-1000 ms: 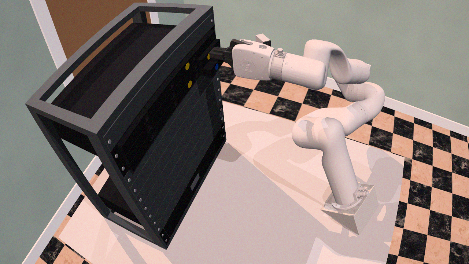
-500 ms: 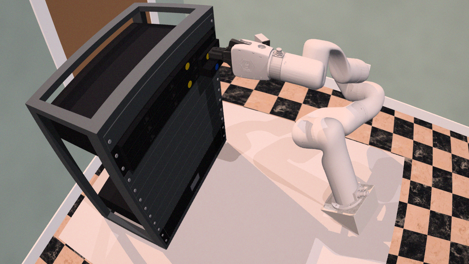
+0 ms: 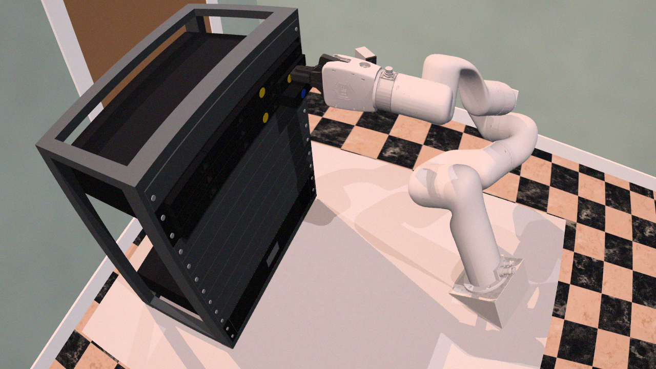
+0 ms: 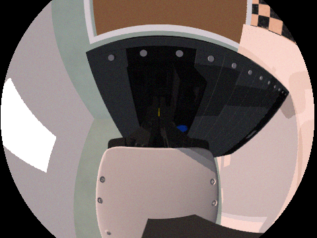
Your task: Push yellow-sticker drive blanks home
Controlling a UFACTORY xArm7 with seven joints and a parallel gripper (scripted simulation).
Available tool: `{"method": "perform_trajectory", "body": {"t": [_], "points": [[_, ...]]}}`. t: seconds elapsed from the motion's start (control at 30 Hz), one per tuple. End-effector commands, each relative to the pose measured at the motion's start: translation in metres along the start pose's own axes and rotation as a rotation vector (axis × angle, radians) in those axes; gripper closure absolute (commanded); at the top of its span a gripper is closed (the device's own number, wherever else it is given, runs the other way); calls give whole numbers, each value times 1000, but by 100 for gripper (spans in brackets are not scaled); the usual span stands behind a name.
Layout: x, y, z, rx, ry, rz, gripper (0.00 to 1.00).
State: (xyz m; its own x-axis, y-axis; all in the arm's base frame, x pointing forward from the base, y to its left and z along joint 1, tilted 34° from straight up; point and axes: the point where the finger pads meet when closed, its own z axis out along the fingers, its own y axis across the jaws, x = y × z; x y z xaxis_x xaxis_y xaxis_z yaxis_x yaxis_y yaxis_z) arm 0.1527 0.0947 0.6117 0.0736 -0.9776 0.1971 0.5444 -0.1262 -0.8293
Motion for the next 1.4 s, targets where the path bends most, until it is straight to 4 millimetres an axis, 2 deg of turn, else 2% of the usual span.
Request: {"method": "perform_trajectory", "body": {"t": [0.0, 1.37], "points": [[1, -1, 1, 2, 1, 1, 100], [1, -1, 7, 2, 1, 1, 100]]}}
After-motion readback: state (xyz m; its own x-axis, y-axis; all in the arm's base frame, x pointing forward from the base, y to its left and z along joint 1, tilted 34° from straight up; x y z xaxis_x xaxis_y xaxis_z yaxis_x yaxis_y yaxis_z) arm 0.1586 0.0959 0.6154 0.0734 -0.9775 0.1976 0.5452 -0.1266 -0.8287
